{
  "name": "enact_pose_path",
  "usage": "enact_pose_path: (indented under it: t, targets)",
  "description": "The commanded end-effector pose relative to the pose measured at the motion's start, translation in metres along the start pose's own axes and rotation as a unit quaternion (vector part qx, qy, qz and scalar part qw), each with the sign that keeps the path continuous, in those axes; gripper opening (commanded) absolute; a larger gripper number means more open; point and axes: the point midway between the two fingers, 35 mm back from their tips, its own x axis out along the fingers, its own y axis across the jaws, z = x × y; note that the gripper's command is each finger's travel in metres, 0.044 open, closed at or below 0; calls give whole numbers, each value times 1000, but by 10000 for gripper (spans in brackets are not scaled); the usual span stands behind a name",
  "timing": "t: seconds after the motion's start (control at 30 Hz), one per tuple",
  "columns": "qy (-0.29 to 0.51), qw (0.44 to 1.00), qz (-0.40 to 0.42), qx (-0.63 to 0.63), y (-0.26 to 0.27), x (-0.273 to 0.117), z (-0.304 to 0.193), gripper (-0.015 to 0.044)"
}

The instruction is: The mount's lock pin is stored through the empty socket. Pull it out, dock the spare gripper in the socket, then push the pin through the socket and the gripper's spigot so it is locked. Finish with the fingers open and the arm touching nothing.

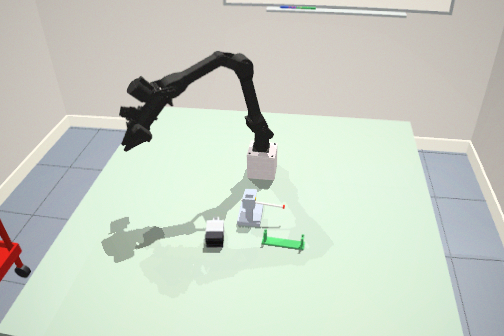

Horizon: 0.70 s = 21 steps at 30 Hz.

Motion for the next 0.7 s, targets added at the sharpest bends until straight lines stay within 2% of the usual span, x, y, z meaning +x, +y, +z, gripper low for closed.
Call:
enact_pose_path:
  t: [0.0, 0.17, 0.33, 0.5, 0.67]
  targets:
    - [43, 994, 25, -96, 42, 0, -30, 300]
    - [103, 960, 74, -250, 104, -6, -82, 300]
    - [152, 894, 129, -401, 155, -24, -137, 300]
    - [187, 798, 186, -541, 194, -50, -194, 300]
    - [210, 674, 242, -666, 220, -84, -249, 300]
